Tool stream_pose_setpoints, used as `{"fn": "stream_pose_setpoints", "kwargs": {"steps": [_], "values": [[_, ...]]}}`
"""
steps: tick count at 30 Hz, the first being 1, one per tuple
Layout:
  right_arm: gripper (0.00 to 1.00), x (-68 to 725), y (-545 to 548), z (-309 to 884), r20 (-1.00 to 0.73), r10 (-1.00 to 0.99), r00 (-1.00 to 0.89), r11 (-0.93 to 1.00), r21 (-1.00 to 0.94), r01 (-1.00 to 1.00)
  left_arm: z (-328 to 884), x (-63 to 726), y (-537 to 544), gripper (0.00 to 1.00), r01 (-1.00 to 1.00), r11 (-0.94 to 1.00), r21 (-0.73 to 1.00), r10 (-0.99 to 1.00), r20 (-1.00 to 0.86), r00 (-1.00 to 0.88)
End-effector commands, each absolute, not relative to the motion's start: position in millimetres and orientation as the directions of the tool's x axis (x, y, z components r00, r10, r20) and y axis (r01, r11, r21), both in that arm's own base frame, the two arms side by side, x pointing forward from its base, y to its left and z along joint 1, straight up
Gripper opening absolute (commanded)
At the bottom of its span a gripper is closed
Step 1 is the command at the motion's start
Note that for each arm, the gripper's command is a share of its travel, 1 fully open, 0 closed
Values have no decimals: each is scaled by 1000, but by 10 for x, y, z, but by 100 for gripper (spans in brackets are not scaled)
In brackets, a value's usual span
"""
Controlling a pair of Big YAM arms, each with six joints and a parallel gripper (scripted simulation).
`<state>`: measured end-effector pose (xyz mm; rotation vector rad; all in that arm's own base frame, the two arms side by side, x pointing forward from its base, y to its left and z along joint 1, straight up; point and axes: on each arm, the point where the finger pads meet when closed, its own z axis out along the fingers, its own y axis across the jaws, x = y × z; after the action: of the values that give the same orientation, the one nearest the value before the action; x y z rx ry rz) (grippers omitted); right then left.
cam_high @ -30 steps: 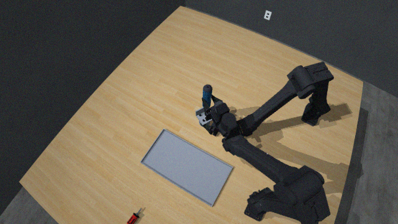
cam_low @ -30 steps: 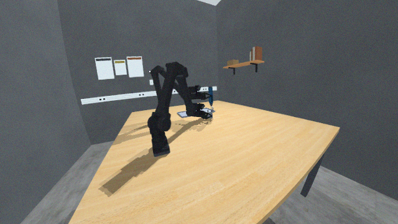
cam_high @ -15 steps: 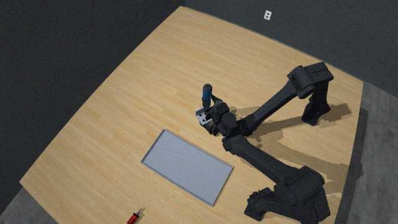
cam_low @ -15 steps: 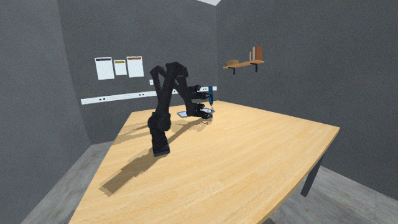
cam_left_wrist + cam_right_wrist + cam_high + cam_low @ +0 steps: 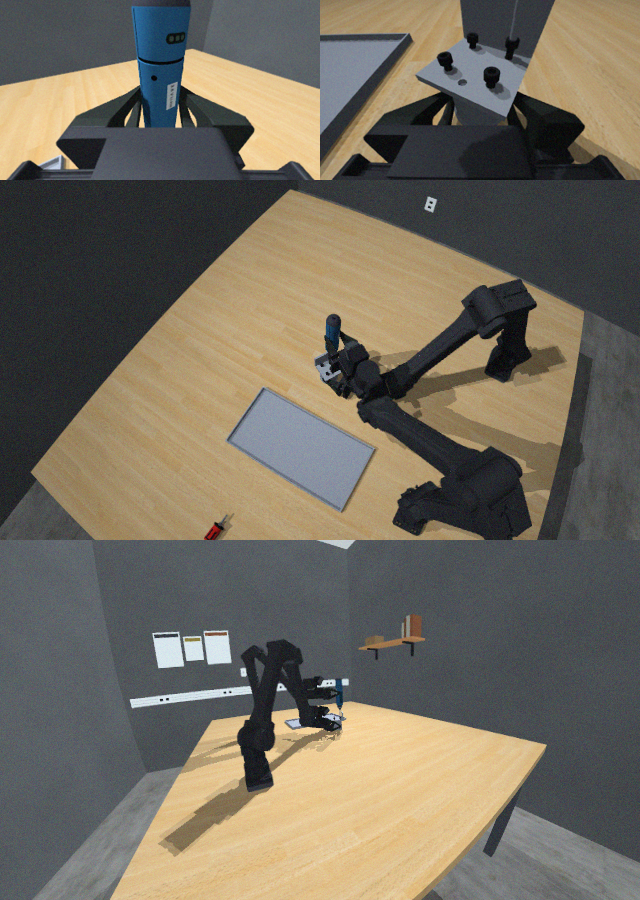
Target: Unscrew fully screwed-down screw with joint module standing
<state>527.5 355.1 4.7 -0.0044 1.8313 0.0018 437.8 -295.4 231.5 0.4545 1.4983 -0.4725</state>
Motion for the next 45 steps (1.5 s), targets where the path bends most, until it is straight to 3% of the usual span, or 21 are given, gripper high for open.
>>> {"fn": "stream_pose_setpoints", "kwargs": {"steps": [1,45], "values": [[59,5368,3629,43,-969,10,-249,1000,11,-5,2936,4509,-3067,42,566,824,-19,-101,-988,114],[59,5368,3629,43,-969,10,-249,1000,11,-5,3029,4514,-3074,42,565,825,-16,-86,-992,97]]}}
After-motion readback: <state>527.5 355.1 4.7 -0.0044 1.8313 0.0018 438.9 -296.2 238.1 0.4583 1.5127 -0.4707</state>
